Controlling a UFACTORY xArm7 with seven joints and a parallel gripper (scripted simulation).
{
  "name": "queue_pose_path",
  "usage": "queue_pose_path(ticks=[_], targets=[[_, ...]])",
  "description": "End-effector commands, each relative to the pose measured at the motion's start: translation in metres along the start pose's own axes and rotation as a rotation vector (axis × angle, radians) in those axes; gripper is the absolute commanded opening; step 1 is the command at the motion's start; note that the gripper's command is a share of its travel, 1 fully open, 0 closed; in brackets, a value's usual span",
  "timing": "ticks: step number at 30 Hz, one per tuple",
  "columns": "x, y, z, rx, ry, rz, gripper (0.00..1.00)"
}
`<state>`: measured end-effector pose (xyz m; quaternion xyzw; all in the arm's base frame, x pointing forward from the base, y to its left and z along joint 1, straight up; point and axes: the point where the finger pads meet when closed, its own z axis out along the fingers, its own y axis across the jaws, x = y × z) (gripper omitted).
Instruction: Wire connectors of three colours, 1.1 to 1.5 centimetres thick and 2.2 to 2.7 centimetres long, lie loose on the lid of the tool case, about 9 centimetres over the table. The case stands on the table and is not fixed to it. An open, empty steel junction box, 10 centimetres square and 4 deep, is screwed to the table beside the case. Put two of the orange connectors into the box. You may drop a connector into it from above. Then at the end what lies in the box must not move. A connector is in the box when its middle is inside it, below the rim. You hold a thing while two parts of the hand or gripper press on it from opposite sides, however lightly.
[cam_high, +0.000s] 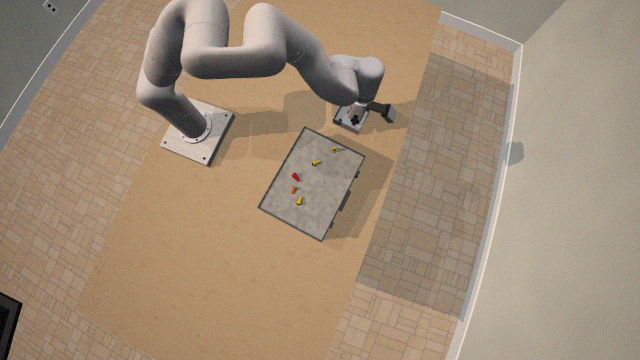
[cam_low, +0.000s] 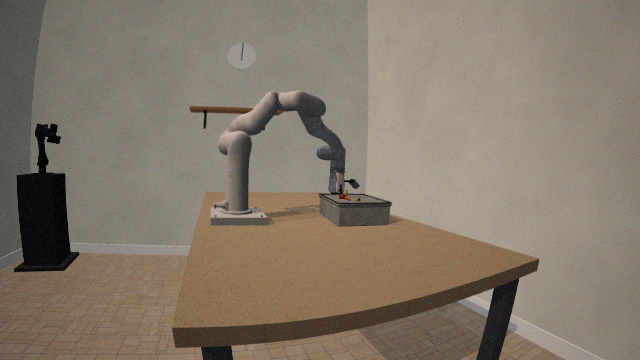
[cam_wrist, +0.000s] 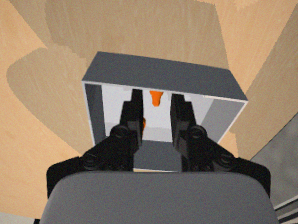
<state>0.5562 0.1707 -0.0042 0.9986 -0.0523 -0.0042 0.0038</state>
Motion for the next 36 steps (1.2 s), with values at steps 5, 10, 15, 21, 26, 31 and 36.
queue_pose_path(ticks=[5,10,15,21,26,31,36], targets=[[0.0017,-0.0007,-0.0023,0.002,0.005,0.000,0.26],[0.0017,-0.0007,-0.0023,0.002,0.005,0.000,0.26],[0.0017,-0.0007,-0.0023,0.002,0.005,0.000,0.26],[0.0017,-0.0007,-0.0023,0.002,0.005,0.000,0.26],[0.0017,-0.0007,-0.0023,0.002,0.005,0.000,0.26],[0.0017,-0.0007,-0.0023,0.002,0.005,0.000,0.26],[0.0017,-0.0007,-0.0079,0.002,0.005,0.000,0.26]])
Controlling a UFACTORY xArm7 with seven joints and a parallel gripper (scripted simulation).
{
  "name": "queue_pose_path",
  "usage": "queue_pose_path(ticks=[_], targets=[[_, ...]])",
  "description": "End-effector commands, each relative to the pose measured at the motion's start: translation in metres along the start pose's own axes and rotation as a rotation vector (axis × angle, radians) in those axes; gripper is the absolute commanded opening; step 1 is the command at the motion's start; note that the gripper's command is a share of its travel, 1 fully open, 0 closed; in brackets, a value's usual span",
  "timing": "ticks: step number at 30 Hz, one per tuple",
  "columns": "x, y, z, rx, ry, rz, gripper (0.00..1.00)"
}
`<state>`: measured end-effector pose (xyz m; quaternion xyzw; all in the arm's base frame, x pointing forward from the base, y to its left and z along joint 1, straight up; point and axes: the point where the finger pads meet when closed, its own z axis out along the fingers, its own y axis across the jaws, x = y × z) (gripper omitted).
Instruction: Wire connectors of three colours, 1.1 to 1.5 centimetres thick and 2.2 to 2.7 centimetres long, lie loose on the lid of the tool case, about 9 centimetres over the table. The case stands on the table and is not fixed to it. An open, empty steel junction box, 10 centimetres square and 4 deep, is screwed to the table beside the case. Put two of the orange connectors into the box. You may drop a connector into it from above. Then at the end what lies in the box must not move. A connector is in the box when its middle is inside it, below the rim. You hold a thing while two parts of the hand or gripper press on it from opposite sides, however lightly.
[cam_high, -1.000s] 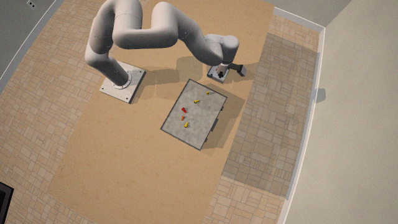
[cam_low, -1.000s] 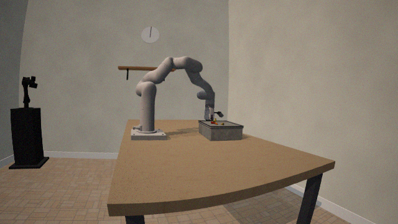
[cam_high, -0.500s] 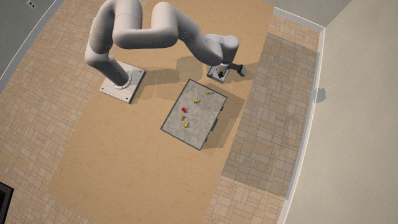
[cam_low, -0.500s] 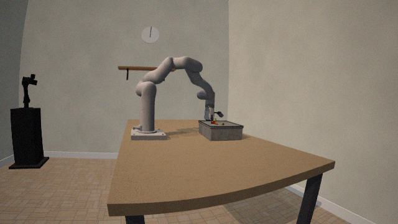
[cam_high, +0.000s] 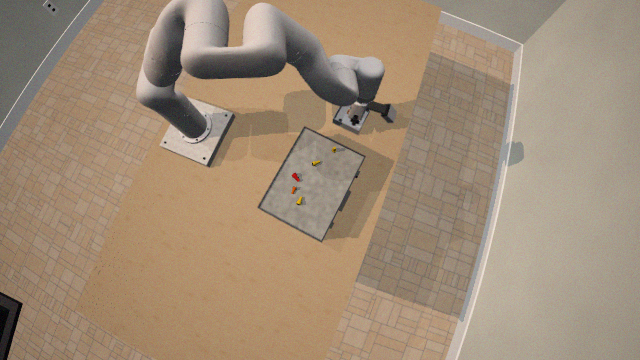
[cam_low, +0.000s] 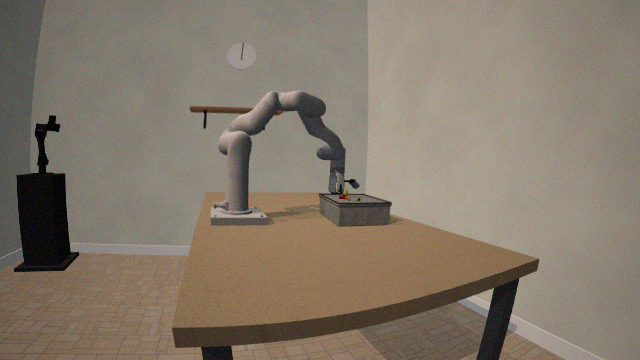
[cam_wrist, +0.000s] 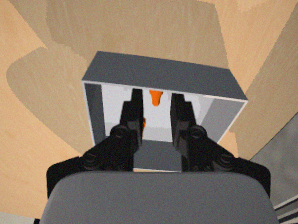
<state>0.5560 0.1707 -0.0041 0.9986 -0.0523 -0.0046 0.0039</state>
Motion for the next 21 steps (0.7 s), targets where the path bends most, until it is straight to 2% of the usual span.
queue_pose_path(ticks=[1,6,8,11,13,16,21], targets=[[0.002,-0.001,-0.014,0.002,0.005,0.000,0.26],[0.002,-0.001,-0.078,0.002,0.005,0.000,0.26],[0.002,-0.001,-0.078,0.002,0.005,0.000,0.26],[0.001,-0.001,-0.120,0.002,0.005,0.000,0.26],[0.001,0.000,-0.138,0.002,0.005,0.000,0.26],[0.001,0.000,-0.149,0.002,0.005,0.000,0.26],[0.001,0.000,-0.149,0.002,0.005,0.000,0.26]])
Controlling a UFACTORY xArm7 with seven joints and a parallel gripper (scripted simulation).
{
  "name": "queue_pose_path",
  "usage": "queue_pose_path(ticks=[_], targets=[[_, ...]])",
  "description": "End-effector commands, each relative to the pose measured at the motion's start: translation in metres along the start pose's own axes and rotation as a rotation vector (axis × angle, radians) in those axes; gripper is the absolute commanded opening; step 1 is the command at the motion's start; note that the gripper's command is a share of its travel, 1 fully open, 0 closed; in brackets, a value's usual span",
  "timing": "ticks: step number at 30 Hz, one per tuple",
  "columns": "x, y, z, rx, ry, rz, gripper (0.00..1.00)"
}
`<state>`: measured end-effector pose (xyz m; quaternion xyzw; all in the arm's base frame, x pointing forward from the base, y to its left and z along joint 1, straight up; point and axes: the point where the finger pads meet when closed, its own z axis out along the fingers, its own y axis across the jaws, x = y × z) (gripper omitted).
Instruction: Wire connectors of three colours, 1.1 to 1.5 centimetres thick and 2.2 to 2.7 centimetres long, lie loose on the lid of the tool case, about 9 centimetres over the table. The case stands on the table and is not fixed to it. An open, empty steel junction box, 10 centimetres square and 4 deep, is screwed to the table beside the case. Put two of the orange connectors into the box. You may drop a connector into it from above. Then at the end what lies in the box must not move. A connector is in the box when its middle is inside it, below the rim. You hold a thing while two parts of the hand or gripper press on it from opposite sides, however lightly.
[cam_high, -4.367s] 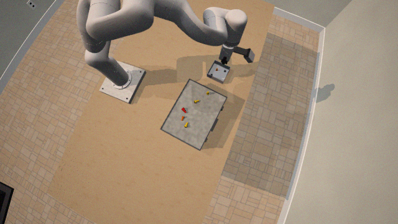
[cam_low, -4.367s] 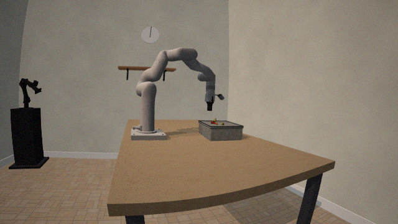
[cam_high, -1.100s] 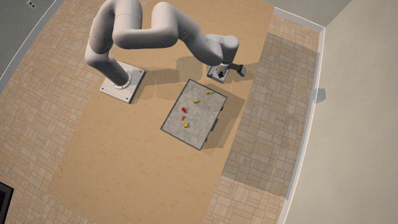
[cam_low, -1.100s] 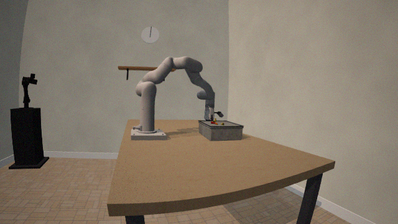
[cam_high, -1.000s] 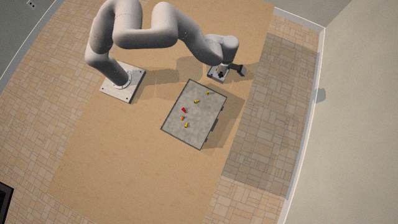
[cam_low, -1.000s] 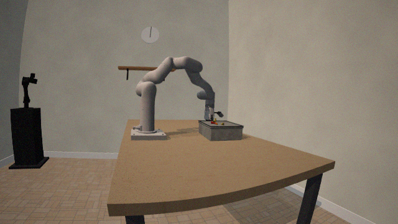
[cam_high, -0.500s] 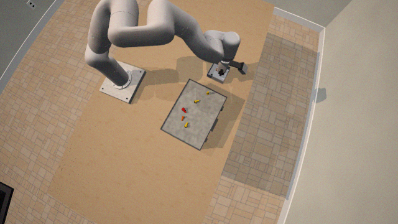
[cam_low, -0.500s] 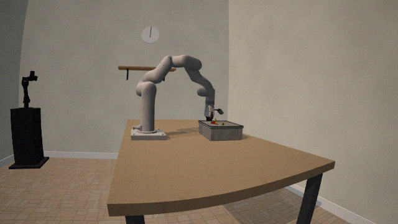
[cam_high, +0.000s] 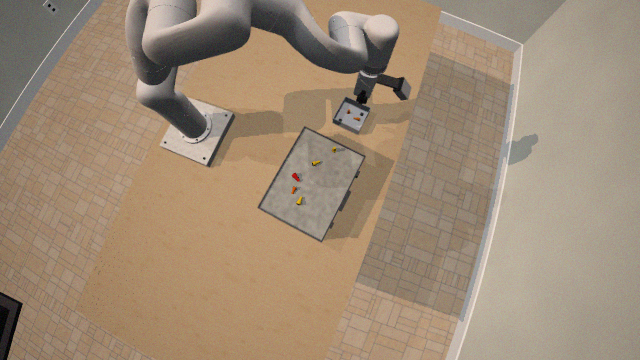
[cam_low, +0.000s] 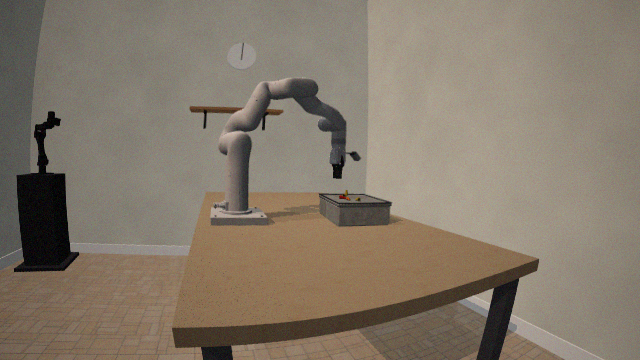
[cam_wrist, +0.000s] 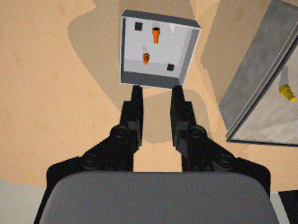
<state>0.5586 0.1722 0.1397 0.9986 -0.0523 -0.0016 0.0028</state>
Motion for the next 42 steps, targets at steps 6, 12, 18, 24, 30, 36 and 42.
queue_pose_path(ticks=[6,12,18,24,30,36,42], targets=[[0.000,0.000,-0.005,0.000,0.000,0.000,0.26],[0.000,0.000,-0.005,0.000,0.000,0.000,0.26],[0.000,0.000,-0.023,0.000,0.000,0.000,0.26],[0.000,0.000,-0.035,0.000,0.000,0.000,0.26],[0.000,0.000,-0.035,0.000,0.000,0.000,0.26],[0.000,0.000,-0.035,0.000,0.000,0.000,0.26],[0.000,0.000,-0.035,0.000,0.000,0.000,0.26]])
